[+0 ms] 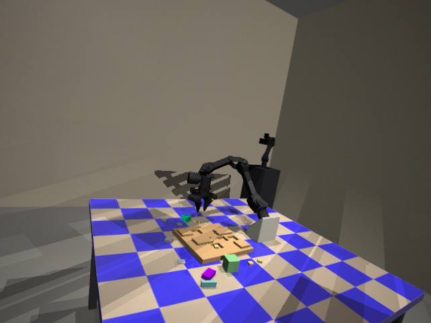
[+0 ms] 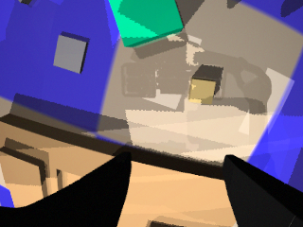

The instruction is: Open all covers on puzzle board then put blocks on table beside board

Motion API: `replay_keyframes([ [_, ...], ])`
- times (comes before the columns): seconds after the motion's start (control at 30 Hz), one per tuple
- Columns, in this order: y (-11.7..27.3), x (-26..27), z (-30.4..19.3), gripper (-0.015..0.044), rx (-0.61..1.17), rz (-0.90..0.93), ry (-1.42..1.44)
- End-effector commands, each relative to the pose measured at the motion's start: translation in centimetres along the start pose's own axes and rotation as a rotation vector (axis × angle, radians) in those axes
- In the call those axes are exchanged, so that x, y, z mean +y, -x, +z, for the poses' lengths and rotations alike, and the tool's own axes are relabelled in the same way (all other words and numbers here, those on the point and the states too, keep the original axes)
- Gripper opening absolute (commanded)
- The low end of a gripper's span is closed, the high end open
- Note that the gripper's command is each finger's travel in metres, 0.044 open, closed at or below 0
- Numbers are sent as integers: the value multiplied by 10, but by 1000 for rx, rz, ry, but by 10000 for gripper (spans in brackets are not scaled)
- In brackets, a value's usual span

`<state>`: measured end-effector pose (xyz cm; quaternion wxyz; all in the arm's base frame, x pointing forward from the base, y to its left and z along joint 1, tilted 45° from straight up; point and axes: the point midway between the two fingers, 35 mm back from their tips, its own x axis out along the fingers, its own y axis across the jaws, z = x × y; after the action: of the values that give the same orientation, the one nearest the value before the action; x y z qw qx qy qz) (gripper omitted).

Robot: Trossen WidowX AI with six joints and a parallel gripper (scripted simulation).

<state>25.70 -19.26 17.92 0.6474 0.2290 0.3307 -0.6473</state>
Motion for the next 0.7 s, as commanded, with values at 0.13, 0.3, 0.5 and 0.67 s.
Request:
replay_keyframes([
  [0.13,-4,31,-35,20,32,8,165],
  [0.3,-4,46,-57,0,42,9,268],
  [0.5,-6,63,-86,0,51,7,399],
  [0.67,-6,76,-111,0,54,4,502],
])
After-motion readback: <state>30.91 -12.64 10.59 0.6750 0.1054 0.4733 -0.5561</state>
